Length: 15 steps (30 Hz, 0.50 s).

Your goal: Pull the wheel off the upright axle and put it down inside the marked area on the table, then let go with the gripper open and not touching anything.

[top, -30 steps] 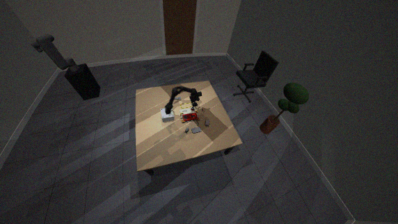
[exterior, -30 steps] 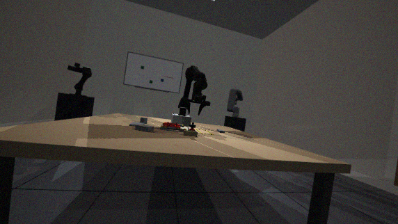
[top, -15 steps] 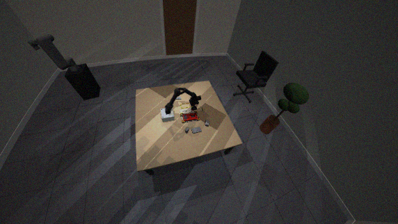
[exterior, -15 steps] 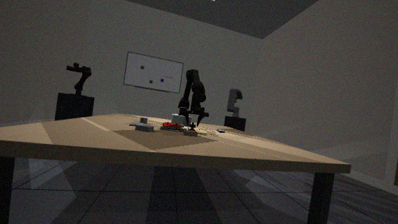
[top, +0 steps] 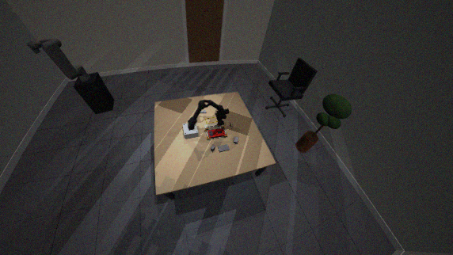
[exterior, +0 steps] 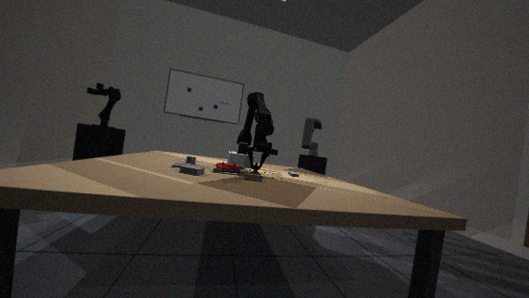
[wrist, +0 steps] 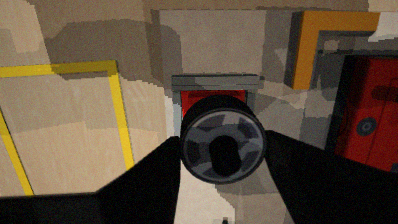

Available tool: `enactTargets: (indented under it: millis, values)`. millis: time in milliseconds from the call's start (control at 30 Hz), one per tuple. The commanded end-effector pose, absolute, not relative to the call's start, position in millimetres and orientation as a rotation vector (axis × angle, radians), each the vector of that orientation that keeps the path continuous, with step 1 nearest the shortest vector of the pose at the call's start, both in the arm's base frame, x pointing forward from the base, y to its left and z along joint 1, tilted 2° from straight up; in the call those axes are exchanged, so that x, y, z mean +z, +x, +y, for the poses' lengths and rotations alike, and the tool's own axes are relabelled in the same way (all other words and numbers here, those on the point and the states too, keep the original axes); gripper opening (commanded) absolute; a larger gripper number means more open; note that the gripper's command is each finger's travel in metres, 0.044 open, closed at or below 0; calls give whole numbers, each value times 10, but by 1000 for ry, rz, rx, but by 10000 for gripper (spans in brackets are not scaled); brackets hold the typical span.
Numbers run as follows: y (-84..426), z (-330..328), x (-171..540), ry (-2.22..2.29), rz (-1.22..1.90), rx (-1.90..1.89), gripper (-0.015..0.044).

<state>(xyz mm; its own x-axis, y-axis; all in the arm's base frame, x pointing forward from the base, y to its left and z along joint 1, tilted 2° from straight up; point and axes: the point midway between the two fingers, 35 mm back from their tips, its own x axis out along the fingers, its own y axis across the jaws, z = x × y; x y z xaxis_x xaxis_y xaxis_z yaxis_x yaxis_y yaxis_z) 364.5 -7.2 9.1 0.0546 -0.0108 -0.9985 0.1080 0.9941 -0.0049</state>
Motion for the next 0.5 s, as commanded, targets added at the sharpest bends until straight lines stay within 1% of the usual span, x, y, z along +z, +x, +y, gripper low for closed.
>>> enactTargets:
  millis: [0, 33, 67, 467]
  values:
    - [3638, -73, 96, 78, 1516, -91, 37]
    - [3638, -73, 99, 78, 1516, -91, 10]
    - [3638, -73, 102, 78, 1516, -91, 0]
    - [3639, -73, 142, 78, 1515, -91, 0]
